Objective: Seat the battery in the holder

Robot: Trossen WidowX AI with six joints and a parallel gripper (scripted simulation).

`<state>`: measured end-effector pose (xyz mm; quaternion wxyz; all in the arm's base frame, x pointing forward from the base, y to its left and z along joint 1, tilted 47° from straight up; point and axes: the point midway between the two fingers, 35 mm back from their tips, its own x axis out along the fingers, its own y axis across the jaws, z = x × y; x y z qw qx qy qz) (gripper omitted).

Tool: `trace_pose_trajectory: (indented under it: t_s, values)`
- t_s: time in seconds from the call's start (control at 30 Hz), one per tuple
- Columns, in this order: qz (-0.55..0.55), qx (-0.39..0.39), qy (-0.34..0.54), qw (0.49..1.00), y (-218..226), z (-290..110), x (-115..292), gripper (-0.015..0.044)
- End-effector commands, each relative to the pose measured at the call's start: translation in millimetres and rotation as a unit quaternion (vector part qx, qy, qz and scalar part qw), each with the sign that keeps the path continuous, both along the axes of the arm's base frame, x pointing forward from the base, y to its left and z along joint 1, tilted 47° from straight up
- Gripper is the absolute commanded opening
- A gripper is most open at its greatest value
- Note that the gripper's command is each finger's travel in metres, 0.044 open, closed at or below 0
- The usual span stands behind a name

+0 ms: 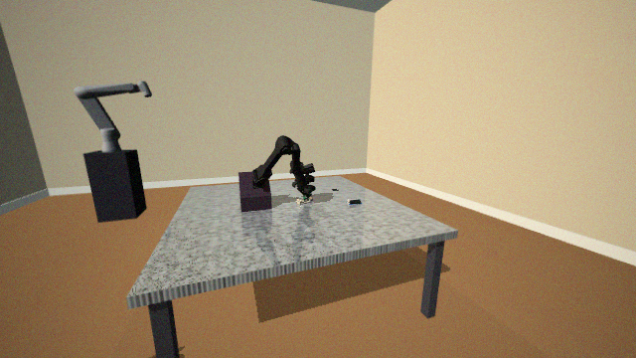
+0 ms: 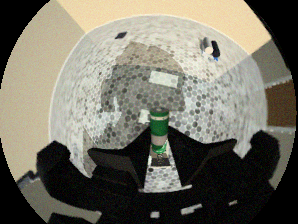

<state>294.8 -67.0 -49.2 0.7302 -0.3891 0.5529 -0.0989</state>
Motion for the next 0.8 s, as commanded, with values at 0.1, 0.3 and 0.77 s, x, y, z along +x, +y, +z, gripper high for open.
trace_pose_trajectory:
  t_s: [0.1, 0.3, 0.77]
  values:
    - [0.015, 0.009, -0.01, 1.0, -3.4, -1.4, -3.6, 0.008]
    - [0.03, 0.014, -0.022, 0.999, -5.7, -1.2, -5.5, 0.008]
    - [0.041, 0.018, -0.028, 0.999, -10.4, 0.2, -12.0, 0.008]
